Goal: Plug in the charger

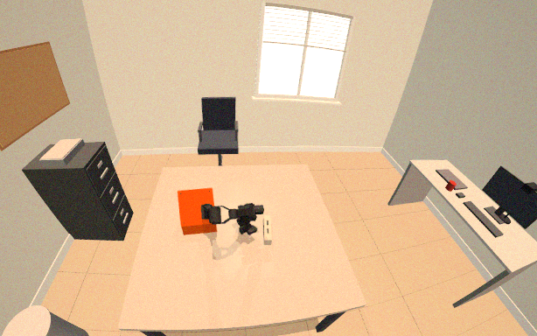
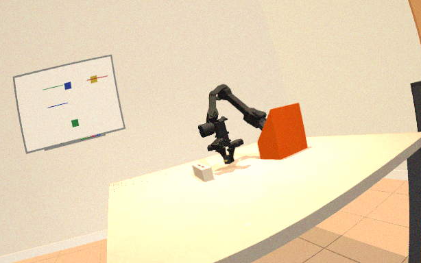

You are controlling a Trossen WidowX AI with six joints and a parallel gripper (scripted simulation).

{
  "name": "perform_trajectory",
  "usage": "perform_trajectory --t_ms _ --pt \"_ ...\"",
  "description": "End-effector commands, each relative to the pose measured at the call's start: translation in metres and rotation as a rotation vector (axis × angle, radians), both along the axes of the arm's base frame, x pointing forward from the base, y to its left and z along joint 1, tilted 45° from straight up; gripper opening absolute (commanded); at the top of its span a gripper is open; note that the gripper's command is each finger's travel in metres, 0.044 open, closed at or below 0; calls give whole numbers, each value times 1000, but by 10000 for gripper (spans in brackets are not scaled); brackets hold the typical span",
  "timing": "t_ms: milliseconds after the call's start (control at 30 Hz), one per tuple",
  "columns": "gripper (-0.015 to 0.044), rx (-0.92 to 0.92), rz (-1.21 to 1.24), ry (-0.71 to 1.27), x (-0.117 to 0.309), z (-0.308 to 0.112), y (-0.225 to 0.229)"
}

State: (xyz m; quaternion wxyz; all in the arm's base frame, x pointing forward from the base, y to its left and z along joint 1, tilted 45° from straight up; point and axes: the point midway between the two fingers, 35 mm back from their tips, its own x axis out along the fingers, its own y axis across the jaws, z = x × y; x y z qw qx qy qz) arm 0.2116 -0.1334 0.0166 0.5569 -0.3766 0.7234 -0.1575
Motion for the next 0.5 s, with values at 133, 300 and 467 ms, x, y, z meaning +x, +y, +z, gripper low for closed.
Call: perform_trajectory --t_ms 133,300,467 --pt "0 -3 -1 -6 -3 21 20" --pt "0 -4 -11 -16 -3 20 21" --pt "0 -5 -53 -61 2 14 20"
